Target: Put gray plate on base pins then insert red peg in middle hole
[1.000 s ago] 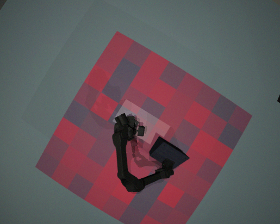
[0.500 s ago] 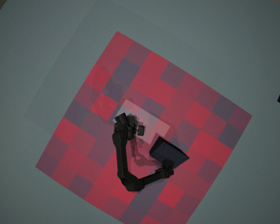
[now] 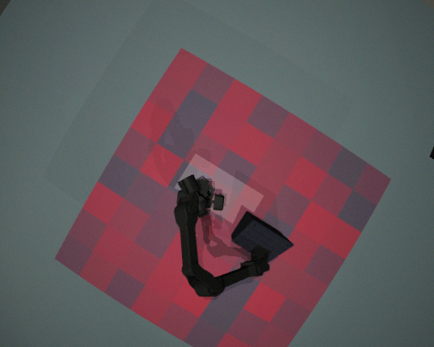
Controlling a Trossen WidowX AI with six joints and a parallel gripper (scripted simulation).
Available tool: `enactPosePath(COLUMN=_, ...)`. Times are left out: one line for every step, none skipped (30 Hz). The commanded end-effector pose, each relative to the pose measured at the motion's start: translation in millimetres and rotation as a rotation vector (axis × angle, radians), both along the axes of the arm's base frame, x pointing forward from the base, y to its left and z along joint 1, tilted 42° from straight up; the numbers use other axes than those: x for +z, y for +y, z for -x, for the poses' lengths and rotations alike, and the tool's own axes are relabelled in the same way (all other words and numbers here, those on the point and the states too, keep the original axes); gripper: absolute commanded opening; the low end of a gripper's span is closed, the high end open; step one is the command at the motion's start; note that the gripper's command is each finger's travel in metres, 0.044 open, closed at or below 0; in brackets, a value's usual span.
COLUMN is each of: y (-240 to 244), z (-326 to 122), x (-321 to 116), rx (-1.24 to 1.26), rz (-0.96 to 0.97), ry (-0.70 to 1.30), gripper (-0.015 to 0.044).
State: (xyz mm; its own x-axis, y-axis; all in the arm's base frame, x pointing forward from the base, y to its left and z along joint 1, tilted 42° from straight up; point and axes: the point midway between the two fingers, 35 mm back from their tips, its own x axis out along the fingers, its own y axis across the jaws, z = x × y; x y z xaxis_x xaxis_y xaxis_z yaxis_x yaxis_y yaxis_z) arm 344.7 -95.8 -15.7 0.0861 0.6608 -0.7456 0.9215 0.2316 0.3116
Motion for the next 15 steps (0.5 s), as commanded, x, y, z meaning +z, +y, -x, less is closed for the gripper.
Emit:
enactPosePath(y=-0.4, z=1.0, x=-0.7, rx=0.002, rz=0.001, ry=-0.001, gripper=0.0)
enactPosePath(y=-0.4, z=1.0, x=-0.7, rx=0.002, rz=0.001, ry=-0.001, gripper=0.0)
enactPosePath(y=-0.4, z=0.9, x=-0.7, rx=0.002, rz=0.001, ry=-0.001, gripper=0.0)
enactPosePath(y=-0.4, z=0.6, x=-0.7, rx=0.002, rz=0.001, ry=-0.001, gripper=0.0)
enactPosePath(y=-0.4, z=0.4, x=-0.7, rx=0.002, rz=0.001, ry=-0.001, gripper=0.0)
enactPosePath(y=-0.4, z=0.1, x=-0.6, rx=0.002, rz=0.001, ry=-0.001, gripper=0.0)
enactPosePath(y=-0.2, z=0.1, x=-0.8, rx=0.002, rz=0.001, ry=-0.001, gripper=0.0)
enactPosePath(y=0.1, z=0.1, x=-1.2, rx=0.002, rz=0.001, ry=-0.001, gripper=0.0)
enactPosePath(y=0.6, z=0.0, x=-1.8, rx=0.002, rz=0.001, ry=-0.001, gripper=0.0)
enactPosePath(y=1.3, z=0.0, x=-2.5, rx=0.003, rz=0.001, ry=-0.001, gripper=0.0)
enactPosePath(y=2.0, z=-0.1, x=-3.4, rx=0.003, rz=0.001, ry=-0.001, gripper=0.0)
enactPosePath(y=3.0, z=-0.1, x=-4.2, rx=0.003, rz=0.001, ry=-0.001, gripper=0.0)
enactPosePath(y=4.2, z=0.0, x=-5.2, rx=0.004, rz=0.001, ry=-0.001, gripper=0.0)
enactPosePath(y=5.4, z=0.1, x=-6.2, rx=0.004, rz=0.002, ry=-0.001, gripper=0.0)
enactPosePath(y=6.7, z=0.2, x=-7.3, rx=0.005, rz=0.002, ry=-0.001, gripper=0.0)
